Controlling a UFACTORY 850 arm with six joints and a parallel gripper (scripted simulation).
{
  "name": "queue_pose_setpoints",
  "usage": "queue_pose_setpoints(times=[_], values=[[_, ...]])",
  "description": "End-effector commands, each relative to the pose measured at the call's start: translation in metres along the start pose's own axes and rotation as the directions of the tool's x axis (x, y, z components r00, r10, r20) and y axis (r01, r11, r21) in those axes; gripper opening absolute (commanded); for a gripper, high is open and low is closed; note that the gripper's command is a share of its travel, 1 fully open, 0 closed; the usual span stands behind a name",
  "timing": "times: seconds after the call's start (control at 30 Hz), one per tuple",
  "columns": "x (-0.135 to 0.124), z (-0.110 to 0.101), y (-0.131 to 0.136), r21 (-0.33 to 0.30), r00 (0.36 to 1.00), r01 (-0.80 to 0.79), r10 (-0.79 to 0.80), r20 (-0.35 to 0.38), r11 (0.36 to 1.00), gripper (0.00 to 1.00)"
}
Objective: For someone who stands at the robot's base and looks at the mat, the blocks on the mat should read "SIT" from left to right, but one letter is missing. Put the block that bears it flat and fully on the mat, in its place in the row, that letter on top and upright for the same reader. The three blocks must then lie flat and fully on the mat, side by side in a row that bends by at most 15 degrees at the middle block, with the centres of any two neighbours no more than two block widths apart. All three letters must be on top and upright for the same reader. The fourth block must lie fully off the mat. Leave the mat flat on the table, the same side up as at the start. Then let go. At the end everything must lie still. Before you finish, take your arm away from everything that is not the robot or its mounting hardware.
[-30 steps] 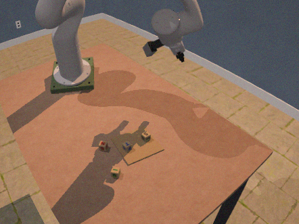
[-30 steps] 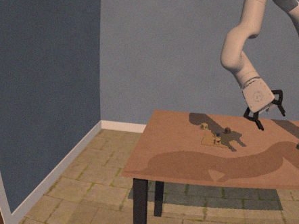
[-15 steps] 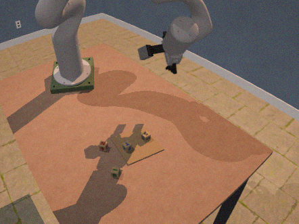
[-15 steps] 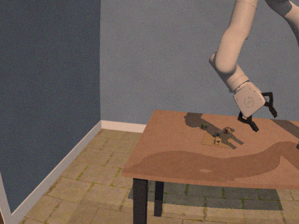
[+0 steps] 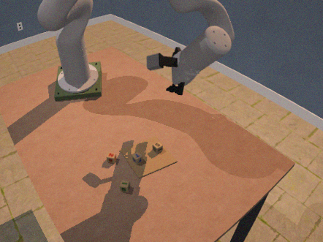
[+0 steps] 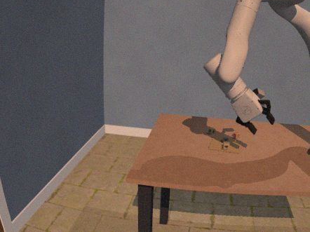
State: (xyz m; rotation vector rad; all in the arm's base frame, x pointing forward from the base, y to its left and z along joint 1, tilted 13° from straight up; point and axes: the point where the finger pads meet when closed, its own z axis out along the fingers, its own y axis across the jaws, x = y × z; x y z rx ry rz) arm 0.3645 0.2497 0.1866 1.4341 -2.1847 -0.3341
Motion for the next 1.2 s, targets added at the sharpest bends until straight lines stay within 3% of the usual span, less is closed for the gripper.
queue_pose_setpoints(times=[0.0, 0.4, 0.53, 0.6, 0.67, 0.83, 0.93, 1.17], values=[[0.012, -0.005, -0.019, 0.046, 0.995, -0.062, 0.065, -0.078, 0.997, 1.0], [0.049, -0.031, -0.087, 0.267, 0.928, -0.234, 0.297, -0.225, 0.935, 1.0], [0.06, -0.042, -0.11, 0.352, 0.894, -0.278, 0.375, -0.245, 0.894, 1.0], [0.06, -0.042, -0.11, 0.352, 0.894, -0.278, 0.375, -0.245, 0.894, 1.0], [0.068, -0.053, -0.129, 0.427, 0.862, -0.311, 0.441, -0.25, 0.849, 1.0], [0.078, -0.068, -0.151, 0.518, 0.821, -0.344, 0.519, -0.24, 0.783, 1.0], [0.082, -0.073, -0.159, 0.549, 0.806, -0.353, 0.544, -0.233, 0.758, 1.0], [0.082, -0.074, -0.16, 0.554, 0.804, -0.354, 0.548, -0.231, 0.754, 1.0]])
